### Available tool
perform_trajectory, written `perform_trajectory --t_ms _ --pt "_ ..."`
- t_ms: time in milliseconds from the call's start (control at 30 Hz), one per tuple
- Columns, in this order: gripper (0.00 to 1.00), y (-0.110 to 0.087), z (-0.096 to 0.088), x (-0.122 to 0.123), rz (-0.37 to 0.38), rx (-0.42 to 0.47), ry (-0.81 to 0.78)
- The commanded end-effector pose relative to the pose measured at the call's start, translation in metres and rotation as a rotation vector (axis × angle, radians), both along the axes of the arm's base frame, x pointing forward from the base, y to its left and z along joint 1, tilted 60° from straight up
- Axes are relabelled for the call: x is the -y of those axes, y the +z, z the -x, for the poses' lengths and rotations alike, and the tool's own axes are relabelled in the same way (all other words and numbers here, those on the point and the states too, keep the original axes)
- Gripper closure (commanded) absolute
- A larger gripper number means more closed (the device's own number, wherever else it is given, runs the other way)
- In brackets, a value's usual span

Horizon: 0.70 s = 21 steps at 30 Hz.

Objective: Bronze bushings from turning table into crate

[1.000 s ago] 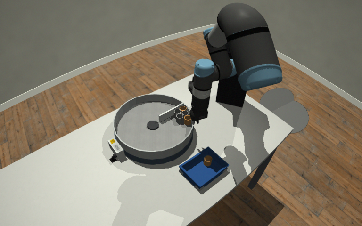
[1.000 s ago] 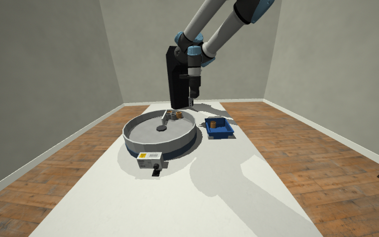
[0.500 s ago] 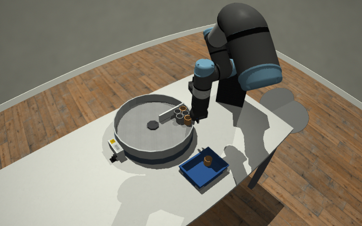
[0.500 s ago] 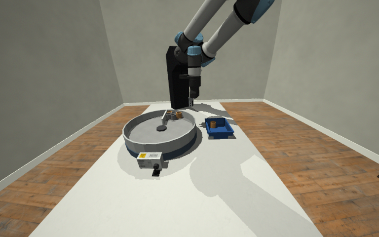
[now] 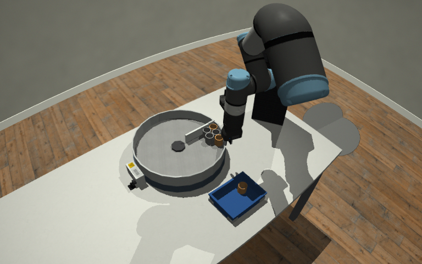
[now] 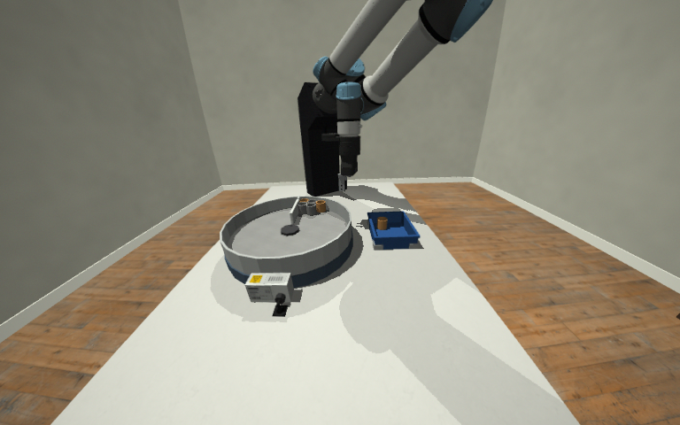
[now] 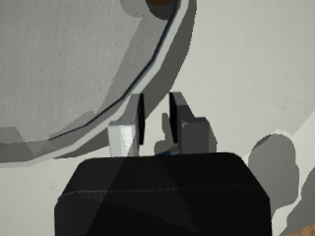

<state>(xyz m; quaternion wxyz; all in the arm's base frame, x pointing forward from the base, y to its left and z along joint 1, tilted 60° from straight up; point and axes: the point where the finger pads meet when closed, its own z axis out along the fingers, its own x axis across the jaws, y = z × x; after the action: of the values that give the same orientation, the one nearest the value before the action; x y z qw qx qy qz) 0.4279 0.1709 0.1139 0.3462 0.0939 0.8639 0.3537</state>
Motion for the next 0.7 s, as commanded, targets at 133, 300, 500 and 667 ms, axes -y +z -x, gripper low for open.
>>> perform_trajectory --t_ms 133,300,500,667 --pt "0.55 0.015 0.007 0.012 0.003 0.003 0.003" --pt "0.55 0.037 0.016 0.030 0.006 0.007 0.007" --pt "0.55 0.037 0.016 0.030 0.006 0.007 0.007" --pt "0.55 0.007 0.003 0.006 0.001 0.002 0.001"
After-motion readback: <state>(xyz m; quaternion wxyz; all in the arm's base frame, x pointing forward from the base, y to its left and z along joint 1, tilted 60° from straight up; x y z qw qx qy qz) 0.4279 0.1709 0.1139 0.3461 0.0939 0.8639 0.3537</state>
